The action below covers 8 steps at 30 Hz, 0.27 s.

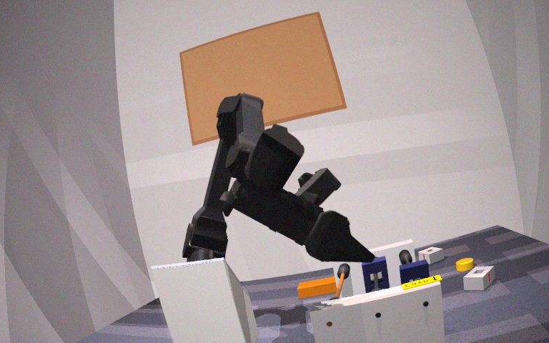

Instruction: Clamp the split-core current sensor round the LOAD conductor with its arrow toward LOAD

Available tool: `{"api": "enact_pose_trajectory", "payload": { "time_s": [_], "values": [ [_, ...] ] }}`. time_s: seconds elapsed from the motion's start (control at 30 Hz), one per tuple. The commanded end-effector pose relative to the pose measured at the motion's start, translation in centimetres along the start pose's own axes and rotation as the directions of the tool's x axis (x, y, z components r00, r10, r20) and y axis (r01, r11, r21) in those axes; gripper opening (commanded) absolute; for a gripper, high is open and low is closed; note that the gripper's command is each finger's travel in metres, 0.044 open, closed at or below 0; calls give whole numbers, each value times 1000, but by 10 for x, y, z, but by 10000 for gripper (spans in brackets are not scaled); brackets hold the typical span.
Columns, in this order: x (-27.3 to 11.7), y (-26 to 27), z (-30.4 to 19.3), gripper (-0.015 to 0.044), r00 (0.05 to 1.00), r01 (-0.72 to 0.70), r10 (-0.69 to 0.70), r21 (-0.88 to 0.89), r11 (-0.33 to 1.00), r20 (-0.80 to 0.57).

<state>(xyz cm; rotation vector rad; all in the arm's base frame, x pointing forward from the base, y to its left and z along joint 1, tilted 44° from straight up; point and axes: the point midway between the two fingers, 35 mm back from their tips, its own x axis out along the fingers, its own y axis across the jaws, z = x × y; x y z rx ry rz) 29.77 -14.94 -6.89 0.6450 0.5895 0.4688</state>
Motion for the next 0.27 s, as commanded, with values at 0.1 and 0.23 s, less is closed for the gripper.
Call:
{"api": "enact_pose_trajectory", "payload": {
  "time_s": [0.1, 0.23],
  "values": [
    [4, -3, 2, 440, 1000, 3, -1, 66, 998, -27],
    [5, -6, 5, 440, 998, 15, -5, 175, 984, -58]
  ]
}}
